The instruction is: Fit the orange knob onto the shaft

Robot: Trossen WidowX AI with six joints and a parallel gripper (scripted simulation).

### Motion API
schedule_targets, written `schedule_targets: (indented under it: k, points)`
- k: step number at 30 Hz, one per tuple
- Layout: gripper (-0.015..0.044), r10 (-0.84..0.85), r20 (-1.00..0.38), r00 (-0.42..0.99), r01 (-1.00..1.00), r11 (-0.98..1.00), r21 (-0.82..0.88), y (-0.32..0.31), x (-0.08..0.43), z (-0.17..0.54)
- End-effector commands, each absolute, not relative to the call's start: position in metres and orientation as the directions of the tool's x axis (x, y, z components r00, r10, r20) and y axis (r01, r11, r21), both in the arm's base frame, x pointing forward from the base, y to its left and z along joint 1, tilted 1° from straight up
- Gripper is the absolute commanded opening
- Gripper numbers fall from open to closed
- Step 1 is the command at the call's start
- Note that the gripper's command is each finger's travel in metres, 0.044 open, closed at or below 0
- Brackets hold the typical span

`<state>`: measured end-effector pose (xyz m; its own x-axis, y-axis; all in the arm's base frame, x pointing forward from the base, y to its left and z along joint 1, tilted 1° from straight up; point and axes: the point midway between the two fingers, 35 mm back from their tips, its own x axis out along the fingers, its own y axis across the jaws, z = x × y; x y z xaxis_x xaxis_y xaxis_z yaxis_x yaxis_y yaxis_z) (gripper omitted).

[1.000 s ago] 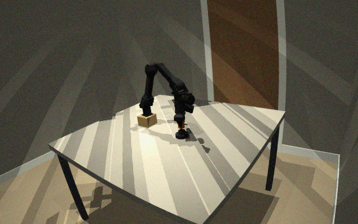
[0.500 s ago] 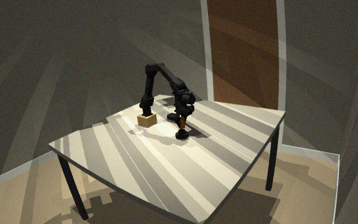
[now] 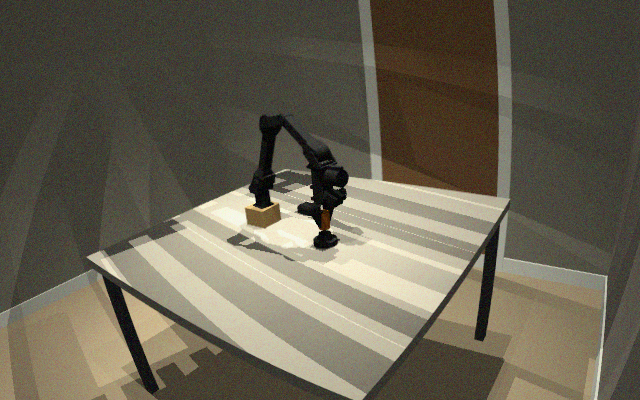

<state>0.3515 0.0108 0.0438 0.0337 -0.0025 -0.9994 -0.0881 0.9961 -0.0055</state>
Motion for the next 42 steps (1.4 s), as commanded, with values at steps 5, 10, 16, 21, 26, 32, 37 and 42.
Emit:
schedule_targets:
  k: [5,10,16,21,26,32,37,42]
  points:
    - [0.0000,-0.005,-0.999,0.041,-0.085,0.996,-0.008,0.0099,0.3507,0.0420]
    - [0.0000,-0.005,-0.999,0.041,-0.085,0.996,-0.008,0.0100,0.3512,0.0424]
    - [0.0000,-0.005,-0.999,0.041,-0.104,0.995,-0.009,0.0100,0.3512,0.0419]
    - [0.0000,-0.005,-0.999,0.041,-0.104,0.995,-0.009,0.0100,0.3512,0.0415]
    - [0.0000,-0.005,-0.999,0.041,-0.104,0.995,-0.009,0.0100,0.3512,0.0415]
    - [0.0000,-0.005,-0.999,0.041,-0.035,0.999,-0.006,0.0100,0.3512,0.0412]
    - [0.0000,-0.005,-0.999,0.041,-0.084,0.996,-0.008,0.0100,0.3512,0.0411]
    - [0.0000,-0.005,-0.999,0.041,-0.130,0.991,-0.010,0.0100,0.3512,0.0407]
